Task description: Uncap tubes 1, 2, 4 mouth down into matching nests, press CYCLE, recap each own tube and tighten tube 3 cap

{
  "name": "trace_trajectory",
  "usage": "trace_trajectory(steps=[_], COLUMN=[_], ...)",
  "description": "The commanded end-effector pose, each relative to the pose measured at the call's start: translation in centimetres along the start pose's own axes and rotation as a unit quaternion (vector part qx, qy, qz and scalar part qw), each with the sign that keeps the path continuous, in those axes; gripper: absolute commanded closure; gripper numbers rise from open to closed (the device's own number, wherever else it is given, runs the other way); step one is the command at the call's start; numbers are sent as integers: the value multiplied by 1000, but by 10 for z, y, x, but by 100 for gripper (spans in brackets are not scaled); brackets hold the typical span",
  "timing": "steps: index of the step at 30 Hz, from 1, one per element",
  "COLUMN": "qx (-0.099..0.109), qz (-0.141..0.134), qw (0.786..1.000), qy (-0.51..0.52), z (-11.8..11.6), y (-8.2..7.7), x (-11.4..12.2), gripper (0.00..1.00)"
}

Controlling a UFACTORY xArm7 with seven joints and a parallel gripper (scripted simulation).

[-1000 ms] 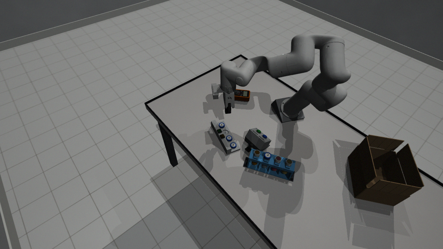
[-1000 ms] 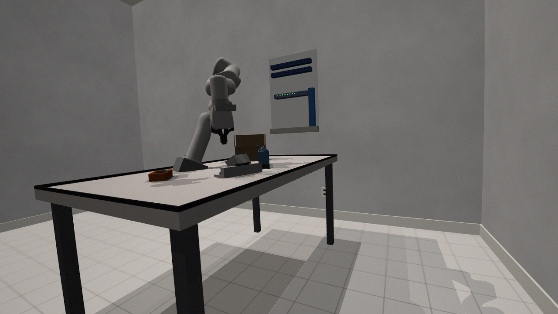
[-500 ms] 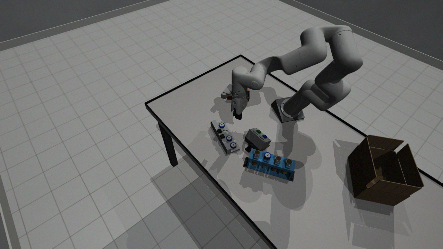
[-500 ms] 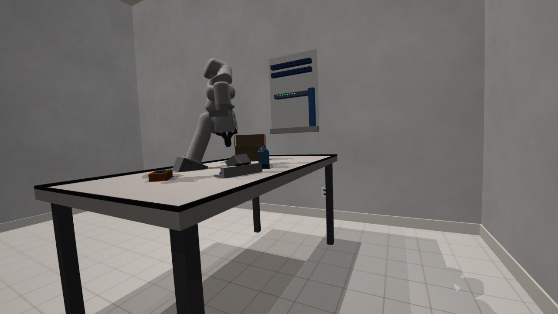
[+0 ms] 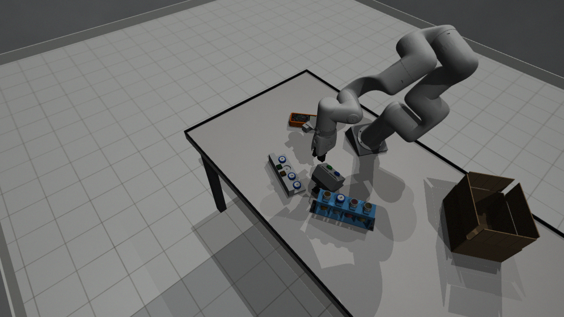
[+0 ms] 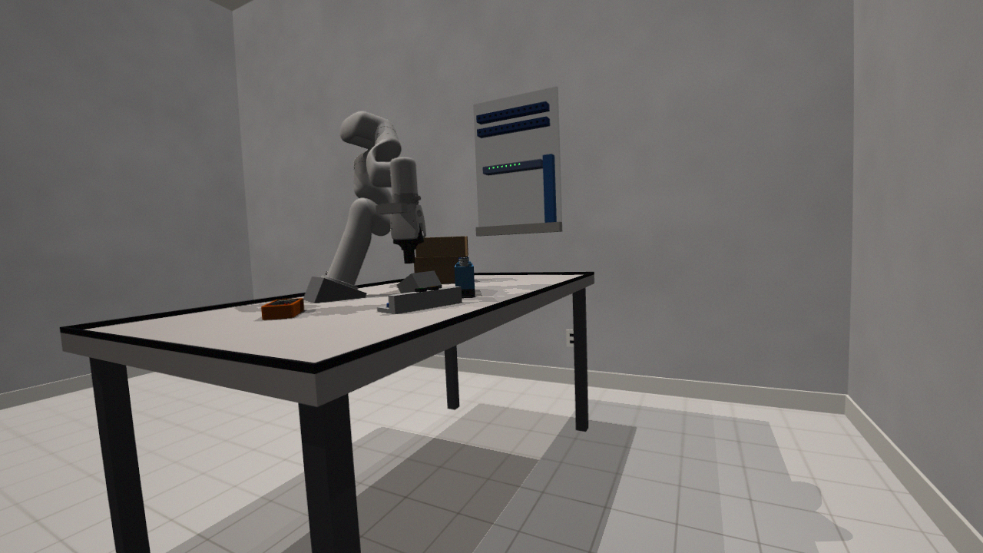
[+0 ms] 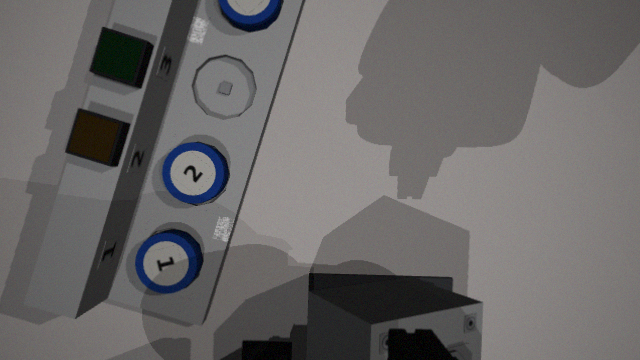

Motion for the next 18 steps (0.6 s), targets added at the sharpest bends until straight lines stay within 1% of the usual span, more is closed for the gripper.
trace_trajectory(steps=[1, 3, 9, 18], qx=[-5, -5, -5, -5], qz=[15, 15, 15, 15], qw=[1000, 1000, 1000, 1000], qy=[7, 7, 7, 7], z=[12, 12, 30, 31], y=[5, 5, 15, 16], x=[32, 32, 73, 76], gripper=[100, 100, 100, 100])
Point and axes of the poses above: the point where the finger pads meet when closed, its own y axis out along the fingers, its own z axis across the jaws, x = y × z, the point moved 2 cm from there along -y, back along the fingers
